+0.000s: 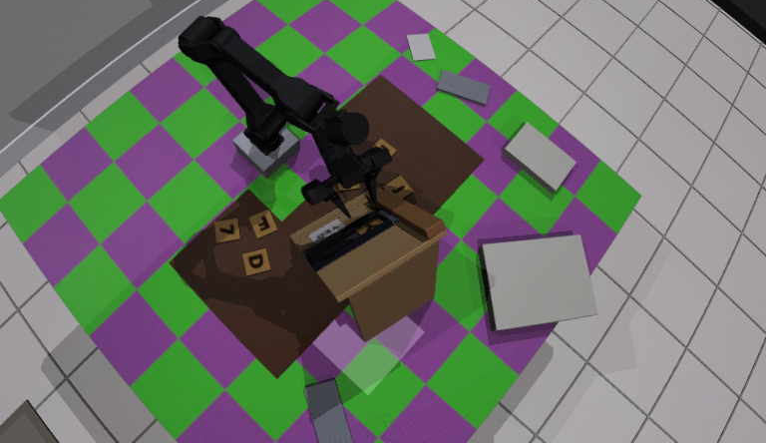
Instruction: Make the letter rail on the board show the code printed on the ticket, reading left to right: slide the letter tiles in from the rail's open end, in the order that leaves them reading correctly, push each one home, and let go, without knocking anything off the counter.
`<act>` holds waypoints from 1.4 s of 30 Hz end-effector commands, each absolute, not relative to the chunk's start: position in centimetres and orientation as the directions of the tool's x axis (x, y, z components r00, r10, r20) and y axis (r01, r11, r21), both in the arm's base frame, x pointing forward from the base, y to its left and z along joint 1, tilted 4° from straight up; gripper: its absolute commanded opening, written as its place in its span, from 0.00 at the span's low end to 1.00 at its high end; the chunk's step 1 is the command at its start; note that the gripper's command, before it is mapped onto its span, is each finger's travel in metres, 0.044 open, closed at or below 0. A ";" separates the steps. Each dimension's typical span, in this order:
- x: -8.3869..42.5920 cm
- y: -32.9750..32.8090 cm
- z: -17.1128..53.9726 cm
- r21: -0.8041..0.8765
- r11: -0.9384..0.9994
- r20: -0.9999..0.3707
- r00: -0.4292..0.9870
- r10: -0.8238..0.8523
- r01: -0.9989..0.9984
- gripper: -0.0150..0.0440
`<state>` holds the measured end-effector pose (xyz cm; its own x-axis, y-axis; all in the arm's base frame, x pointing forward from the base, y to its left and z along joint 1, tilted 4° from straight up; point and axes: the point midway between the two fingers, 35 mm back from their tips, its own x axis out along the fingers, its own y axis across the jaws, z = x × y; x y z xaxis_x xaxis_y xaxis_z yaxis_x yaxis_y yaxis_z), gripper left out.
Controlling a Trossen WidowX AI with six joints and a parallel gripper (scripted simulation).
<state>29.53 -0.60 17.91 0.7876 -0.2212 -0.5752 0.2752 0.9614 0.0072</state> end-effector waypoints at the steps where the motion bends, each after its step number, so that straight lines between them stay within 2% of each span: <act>1: 29.6 -0.6 18.2 0.010 0.960 -0.570 0.791 -0.224 0.279 0.75; 14: 29.6 -0.7 18.3 0.010 0.960 -0.570 0.791 -0.224 0.279 0.75; 25: 29.5 -0.6 18.0 0.007 0.961 -0.575 0.788 -0.222 0.276 0.26; 38: 29.6 -0.7 18.0 0.005 0.961 -0.581 0.783 -0.221 0.276 0.25; 42: 30.4 -1.5 18.3 -0.027 0.963 -0.695 0.687 -0.212 0.270 0.25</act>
